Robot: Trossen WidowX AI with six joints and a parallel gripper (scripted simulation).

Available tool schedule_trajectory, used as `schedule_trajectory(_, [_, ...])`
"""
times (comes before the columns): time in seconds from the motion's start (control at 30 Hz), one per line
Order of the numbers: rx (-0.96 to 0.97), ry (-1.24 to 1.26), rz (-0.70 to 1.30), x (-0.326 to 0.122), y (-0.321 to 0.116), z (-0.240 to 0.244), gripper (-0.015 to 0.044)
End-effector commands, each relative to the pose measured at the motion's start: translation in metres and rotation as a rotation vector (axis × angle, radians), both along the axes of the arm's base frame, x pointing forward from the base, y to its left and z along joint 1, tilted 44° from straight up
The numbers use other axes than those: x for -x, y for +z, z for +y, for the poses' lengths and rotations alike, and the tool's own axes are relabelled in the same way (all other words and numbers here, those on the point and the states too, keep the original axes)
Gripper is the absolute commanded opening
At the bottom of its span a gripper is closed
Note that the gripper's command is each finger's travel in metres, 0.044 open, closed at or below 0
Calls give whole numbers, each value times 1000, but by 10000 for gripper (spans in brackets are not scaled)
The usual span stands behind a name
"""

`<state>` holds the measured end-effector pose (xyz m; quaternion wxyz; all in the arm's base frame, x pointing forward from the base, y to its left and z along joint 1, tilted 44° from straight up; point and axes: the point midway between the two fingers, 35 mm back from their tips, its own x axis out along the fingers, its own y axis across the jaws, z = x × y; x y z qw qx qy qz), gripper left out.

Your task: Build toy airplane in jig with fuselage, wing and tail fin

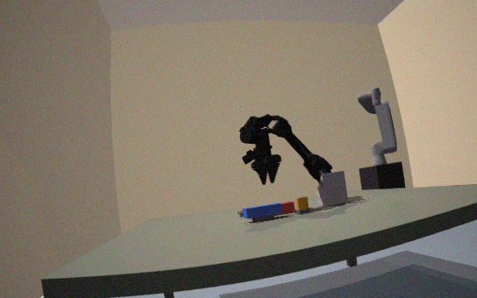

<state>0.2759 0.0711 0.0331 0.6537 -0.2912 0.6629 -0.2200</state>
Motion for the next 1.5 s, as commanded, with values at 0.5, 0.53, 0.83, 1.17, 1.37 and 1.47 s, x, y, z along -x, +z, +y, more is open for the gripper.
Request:
schedule_trajectory(0.5, [26,18,26,0,-45,-46,440])
schedule_trajectory(0.53, [26,18,26,0,-48,-48,440])
schedule_trajectory(0.83, [26,18,26,-1,-54,-54,440])
schedule_trajectory(1.17, [26,18,26,-1,-66,-65,440])
schedule_trajectory(1.37, [26,18,26,-1,-73,-72,440])
schedule_trajectory(1.47, [27,18,26,-1,-76,-75,440])
